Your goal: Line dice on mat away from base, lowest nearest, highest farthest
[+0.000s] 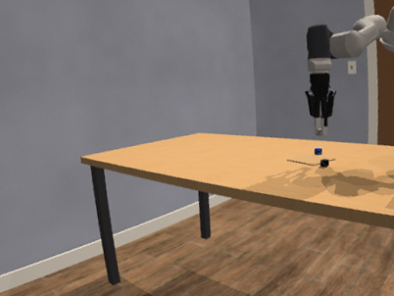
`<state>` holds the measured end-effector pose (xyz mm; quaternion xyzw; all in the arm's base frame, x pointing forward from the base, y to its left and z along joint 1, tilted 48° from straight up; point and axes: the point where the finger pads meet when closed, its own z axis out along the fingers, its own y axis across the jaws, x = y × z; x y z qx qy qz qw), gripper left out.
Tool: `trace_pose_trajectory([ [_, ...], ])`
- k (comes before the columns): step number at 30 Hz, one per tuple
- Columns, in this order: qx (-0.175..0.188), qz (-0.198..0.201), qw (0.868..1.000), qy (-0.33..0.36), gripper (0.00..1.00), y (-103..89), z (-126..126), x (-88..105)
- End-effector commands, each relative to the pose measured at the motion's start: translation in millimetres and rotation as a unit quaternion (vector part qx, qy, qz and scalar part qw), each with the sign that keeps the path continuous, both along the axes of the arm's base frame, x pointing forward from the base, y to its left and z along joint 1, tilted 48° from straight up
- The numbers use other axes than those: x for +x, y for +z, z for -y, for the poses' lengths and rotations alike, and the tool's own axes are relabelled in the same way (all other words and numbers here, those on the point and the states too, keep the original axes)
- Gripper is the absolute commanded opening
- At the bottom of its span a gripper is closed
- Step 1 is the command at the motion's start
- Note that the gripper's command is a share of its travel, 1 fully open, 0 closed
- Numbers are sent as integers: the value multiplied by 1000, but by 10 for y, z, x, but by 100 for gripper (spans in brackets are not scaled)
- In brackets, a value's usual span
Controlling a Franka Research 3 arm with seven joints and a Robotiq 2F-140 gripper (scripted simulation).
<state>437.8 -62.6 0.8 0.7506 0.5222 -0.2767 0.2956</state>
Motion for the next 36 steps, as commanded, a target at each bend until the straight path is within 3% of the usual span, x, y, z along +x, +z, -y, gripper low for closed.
trace_pose_trajectory([
  [1, 12, -64, 996, 58, 13, 79, 70, -27],
  [22, 12, -67, 996, 60, 13, 63, 110, -37],
  [36, 12, -67, 996, 60, 13, -321, 529, -99],
])
